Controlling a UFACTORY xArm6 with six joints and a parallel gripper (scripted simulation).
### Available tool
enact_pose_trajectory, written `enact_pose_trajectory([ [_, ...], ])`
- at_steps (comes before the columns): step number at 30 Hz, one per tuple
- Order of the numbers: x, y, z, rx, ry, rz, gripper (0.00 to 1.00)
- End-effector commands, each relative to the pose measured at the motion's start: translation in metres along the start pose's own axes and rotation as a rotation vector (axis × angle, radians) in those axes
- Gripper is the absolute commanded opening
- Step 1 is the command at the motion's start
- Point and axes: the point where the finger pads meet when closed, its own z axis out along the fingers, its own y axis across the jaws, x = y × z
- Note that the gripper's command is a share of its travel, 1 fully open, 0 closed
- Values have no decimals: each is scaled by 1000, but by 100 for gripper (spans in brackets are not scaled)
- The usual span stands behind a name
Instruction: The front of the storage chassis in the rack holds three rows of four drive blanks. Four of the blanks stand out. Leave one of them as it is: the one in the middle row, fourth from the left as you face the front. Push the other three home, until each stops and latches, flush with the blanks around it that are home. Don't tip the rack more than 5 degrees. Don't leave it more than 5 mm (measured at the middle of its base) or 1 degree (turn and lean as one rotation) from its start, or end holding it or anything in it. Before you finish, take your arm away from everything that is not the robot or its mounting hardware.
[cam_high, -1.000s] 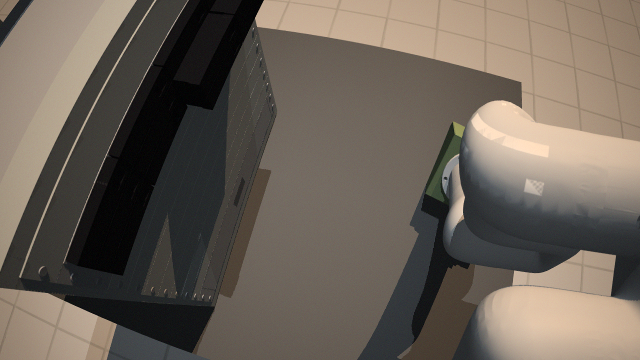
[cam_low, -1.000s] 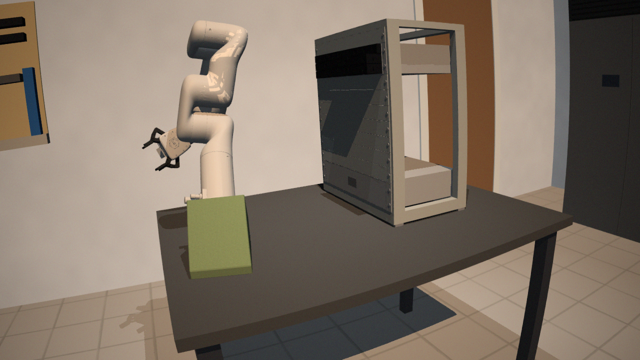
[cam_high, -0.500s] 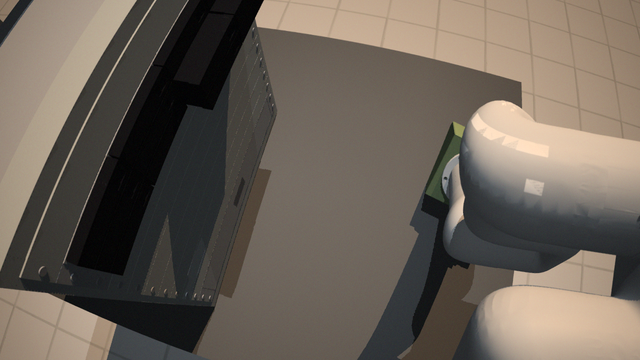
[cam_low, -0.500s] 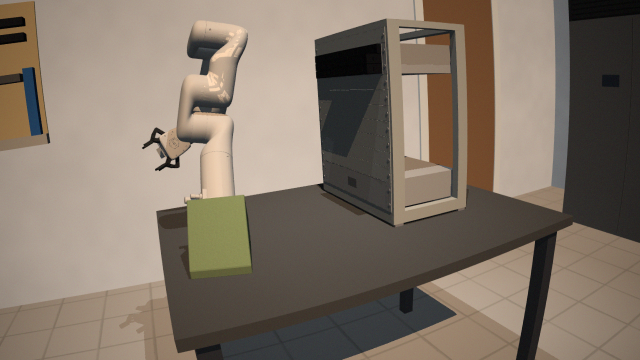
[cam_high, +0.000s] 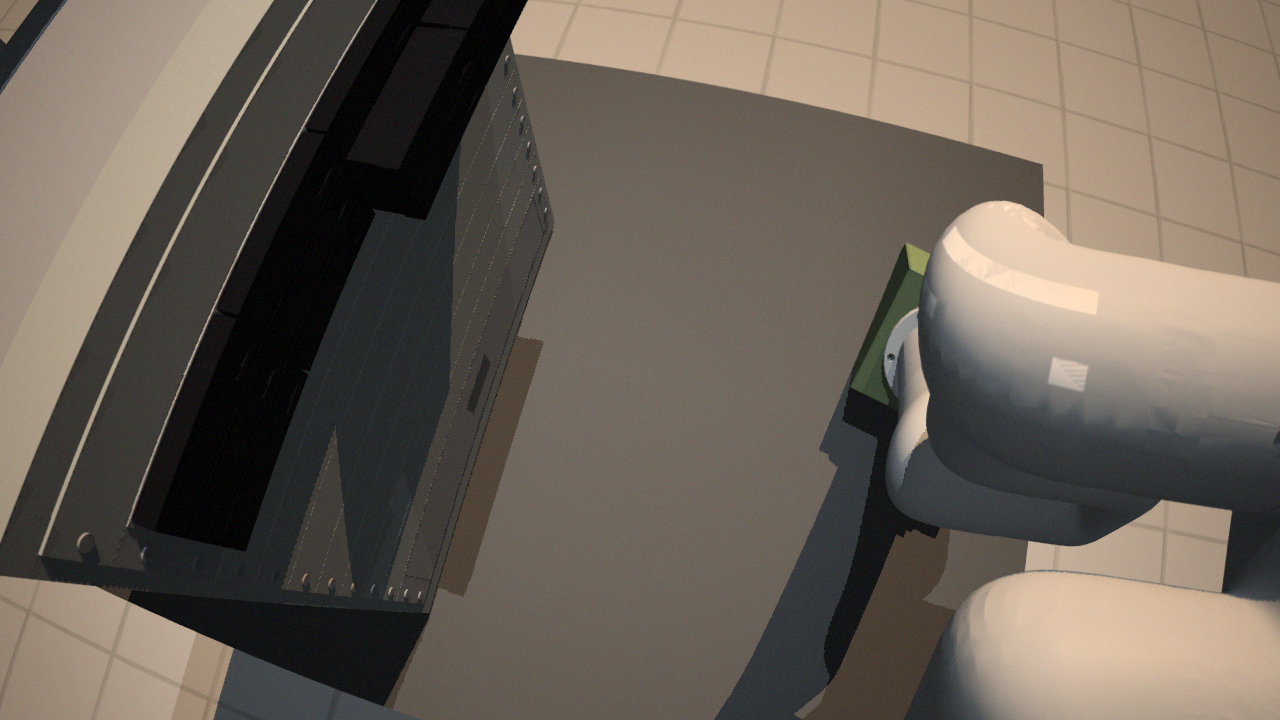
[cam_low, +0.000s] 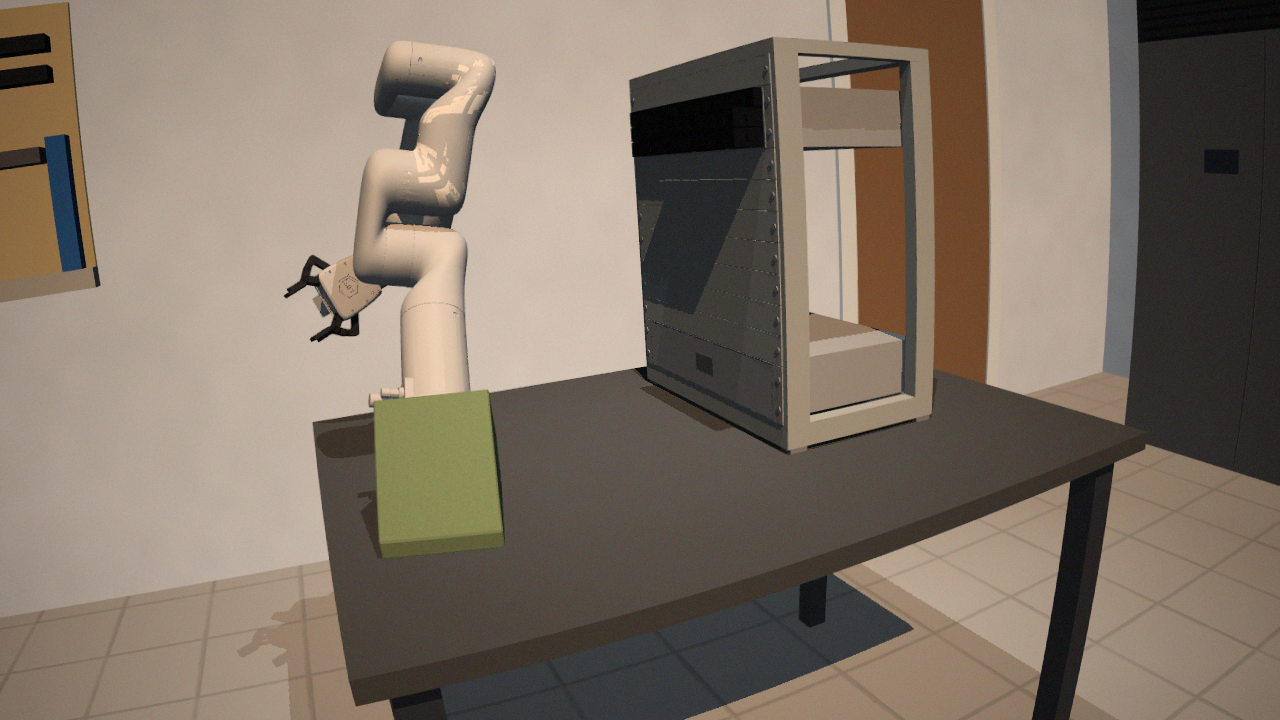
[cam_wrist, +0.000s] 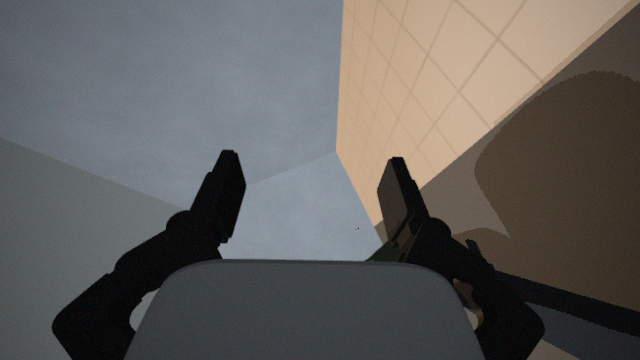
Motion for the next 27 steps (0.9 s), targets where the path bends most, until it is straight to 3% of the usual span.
enact_pose_trajectory([
  [1, 1, -1, -1, 0, 1, -2, 100],
  [27, -7, -12, 11, 29, -37, -12, 100],
])
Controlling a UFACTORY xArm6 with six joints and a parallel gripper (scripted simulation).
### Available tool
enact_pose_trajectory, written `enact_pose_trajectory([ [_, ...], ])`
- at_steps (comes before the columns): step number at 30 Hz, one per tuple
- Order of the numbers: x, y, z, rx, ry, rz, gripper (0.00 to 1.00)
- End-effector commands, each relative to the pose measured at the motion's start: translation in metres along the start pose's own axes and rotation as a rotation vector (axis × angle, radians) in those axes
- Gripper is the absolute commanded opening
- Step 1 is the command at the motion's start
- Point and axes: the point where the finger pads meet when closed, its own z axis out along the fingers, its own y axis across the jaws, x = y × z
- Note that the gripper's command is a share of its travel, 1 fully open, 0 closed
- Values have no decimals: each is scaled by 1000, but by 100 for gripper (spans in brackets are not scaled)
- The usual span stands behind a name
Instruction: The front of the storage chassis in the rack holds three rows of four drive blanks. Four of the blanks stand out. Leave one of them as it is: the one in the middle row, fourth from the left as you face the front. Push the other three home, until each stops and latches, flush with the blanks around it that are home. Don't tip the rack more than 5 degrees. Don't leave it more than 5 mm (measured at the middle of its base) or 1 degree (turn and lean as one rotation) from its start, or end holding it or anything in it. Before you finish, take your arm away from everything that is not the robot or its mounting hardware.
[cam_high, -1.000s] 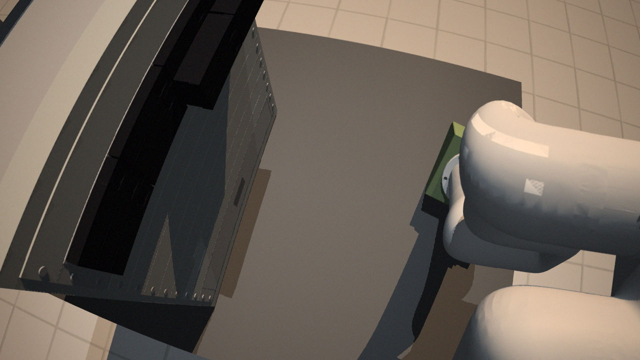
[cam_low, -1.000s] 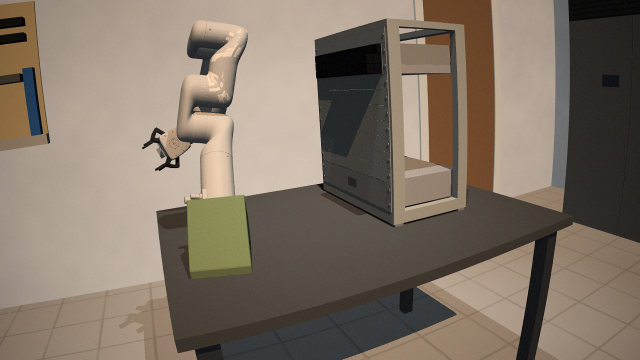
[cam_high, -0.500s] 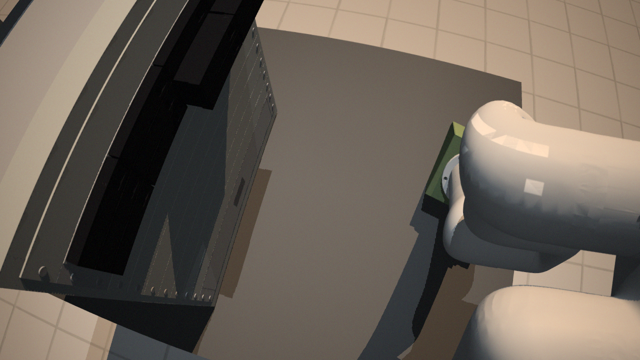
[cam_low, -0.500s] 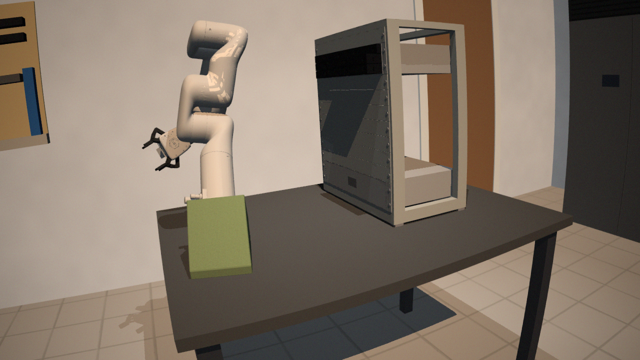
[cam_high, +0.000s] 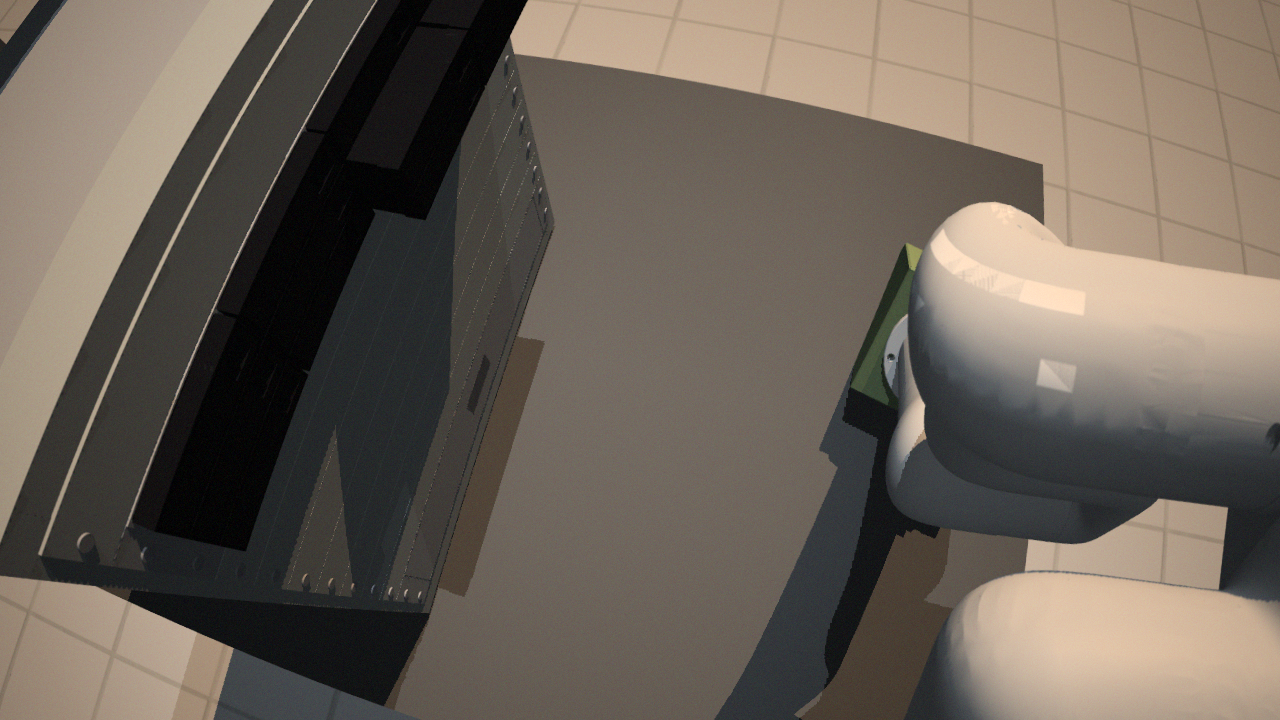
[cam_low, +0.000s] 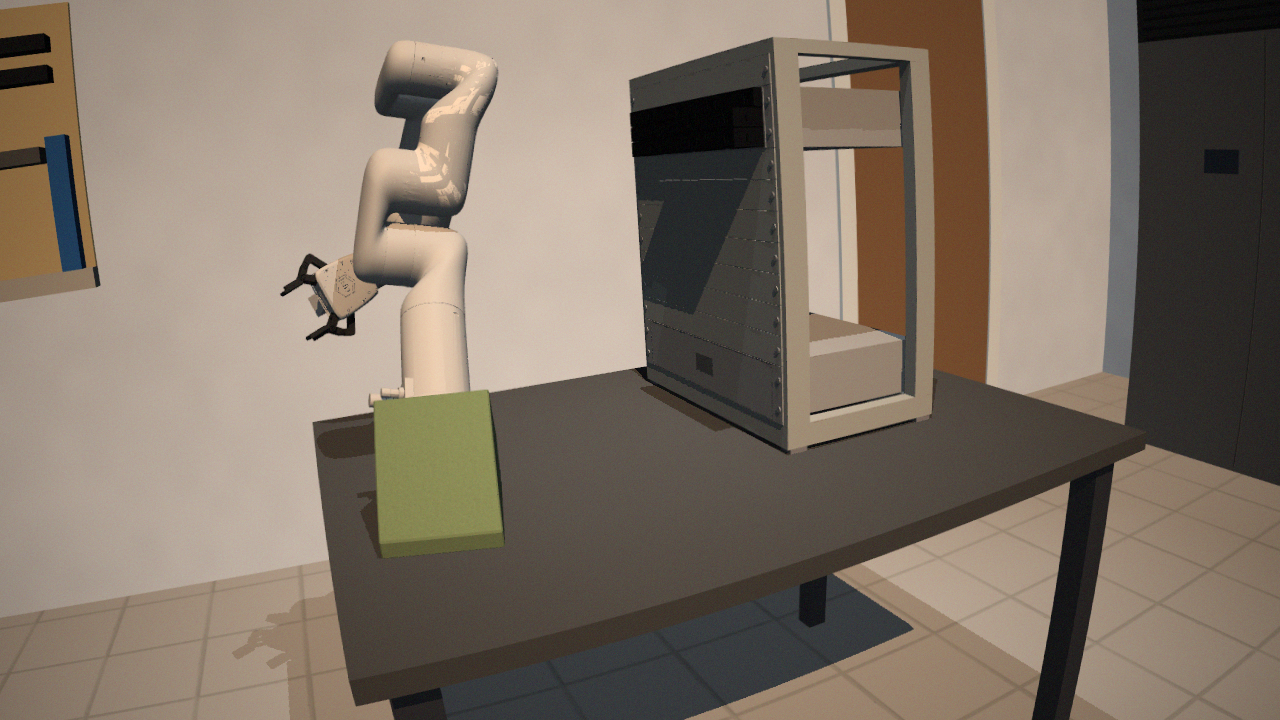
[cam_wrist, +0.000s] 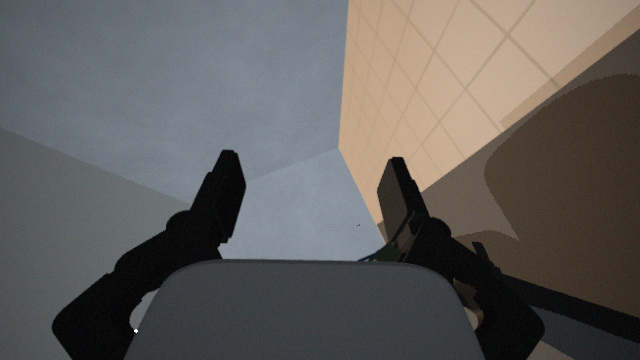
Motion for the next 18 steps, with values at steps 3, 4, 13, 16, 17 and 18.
enact_pose_trajectory([
  [3, -7, -12, 11, 27, -36, -11, 100],
  [4, -8, -14, 13, 33, -44, -13, 100],
  [13, -24, -33, 32, 82, -115, -28, 100],
  [16, -33, -44, 42, 108, -155, -36, 100],
  [17, -37, -48, 45, 117, -170, -39, 100],
  [18, -41, -52, 49, 127, -185, -42, 100],
])
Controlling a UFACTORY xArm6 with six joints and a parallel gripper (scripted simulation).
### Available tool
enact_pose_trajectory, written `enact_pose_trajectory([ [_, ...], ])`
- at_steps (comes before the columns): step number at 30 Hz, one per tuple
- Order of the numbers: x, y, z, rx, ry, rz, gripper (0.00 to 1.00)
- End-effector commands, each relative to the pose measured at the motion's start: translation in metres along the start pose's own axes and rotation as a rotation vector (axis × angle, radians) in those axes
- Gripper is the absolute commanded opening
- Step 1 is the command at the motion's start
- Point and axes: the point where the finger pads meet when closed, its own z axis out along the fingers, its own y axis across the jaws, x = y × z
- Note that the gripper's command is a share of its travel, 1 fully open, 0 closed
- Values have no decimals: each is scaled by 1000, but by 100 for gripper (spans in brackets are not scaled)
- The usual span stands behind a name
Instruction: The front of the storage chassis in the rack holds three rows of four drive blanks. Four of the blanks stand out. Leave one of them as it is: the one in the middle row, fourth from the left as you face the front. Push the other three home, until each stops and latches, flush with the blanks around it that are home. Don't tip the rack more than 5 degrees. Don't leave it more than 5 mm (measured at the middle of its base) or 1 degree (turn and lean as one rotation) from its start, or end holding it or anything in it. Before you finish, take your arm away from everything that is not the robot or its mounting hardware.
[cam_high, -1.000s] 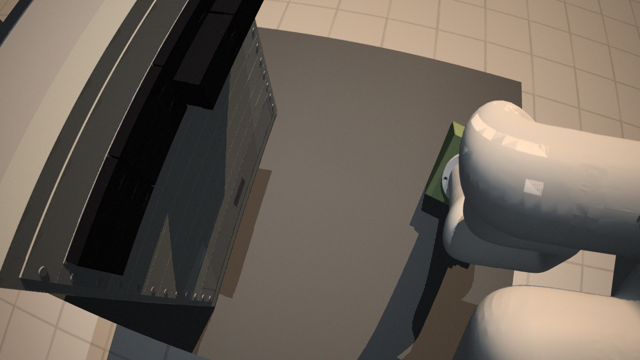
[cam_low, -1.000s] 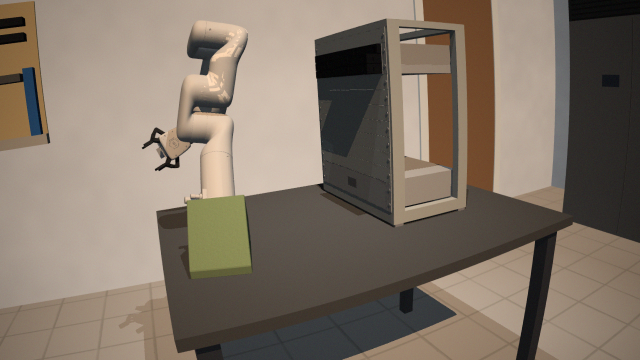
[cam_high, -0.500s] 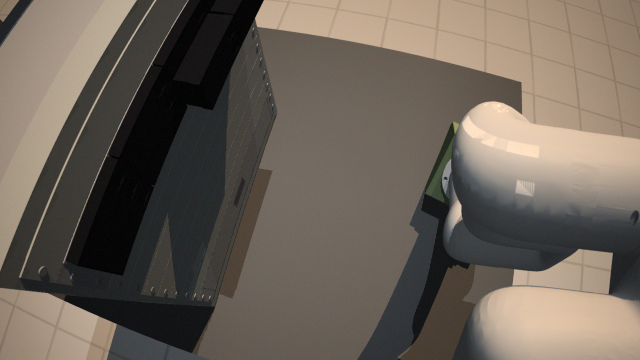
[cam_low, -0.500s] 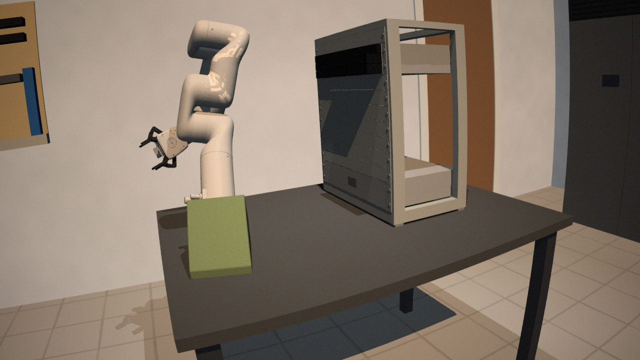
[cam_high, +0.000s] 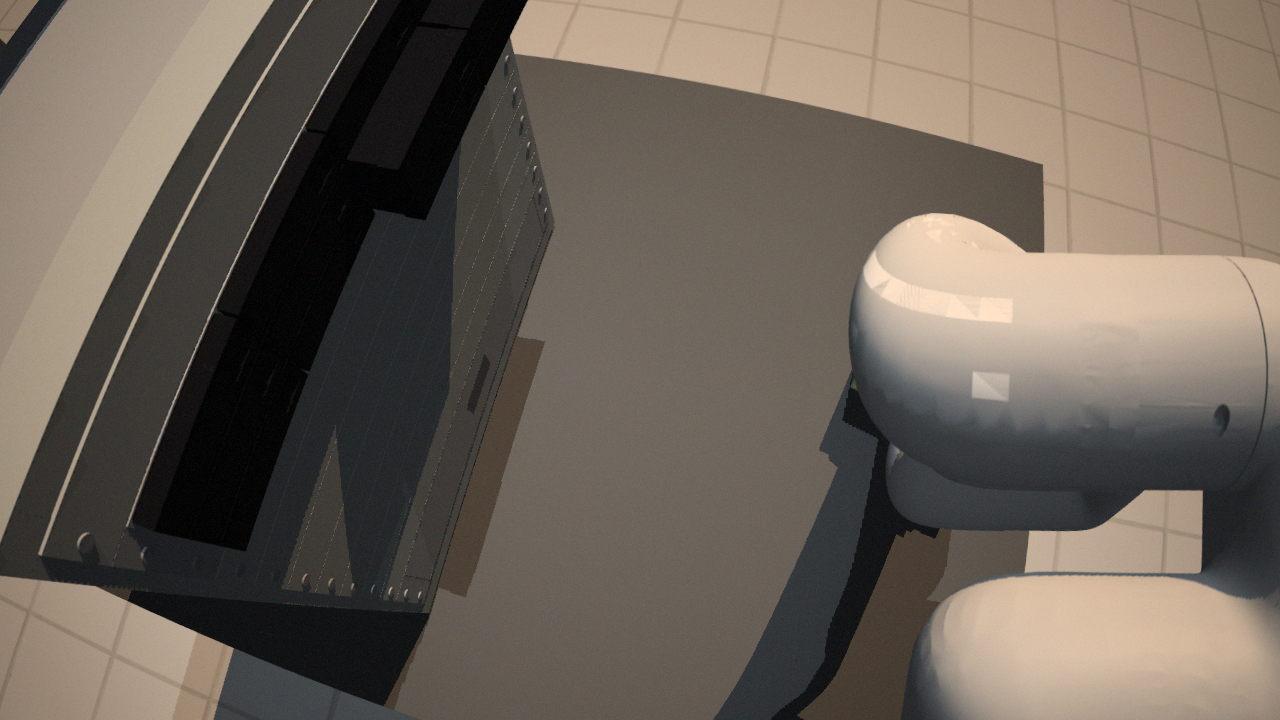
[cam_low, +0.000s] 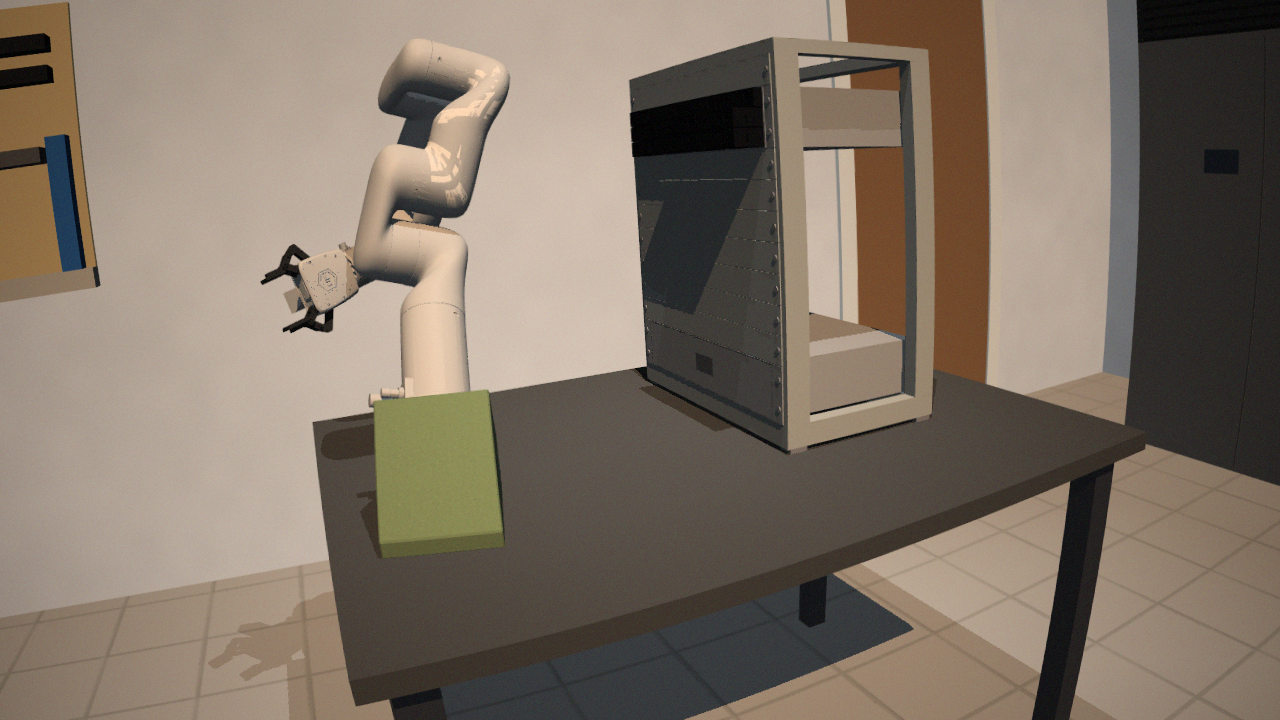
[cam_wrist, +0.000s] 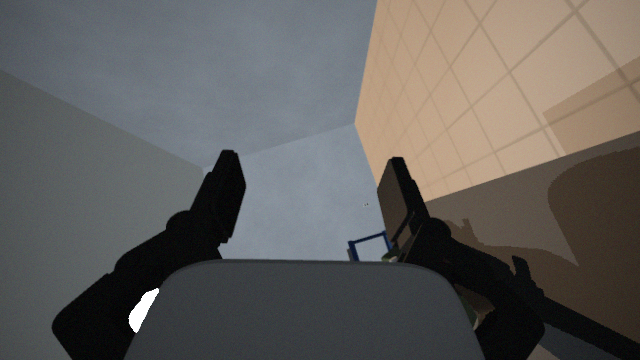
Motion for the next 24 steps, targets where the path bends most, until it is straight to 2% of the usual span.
enact_pose_trajectory([
  [1, -15, -21, 23, 49, -76, -18, 100],
  [10, -54, -58, 60, 137, -238, -44, 100],
  [12, -54, -58, 60, 137, -238, -44, 100],
  [16, -80, -78, 77, 181, -332, -58, 100],
  [24, -122, -105, 96, 239, -477, -77, 100],
])
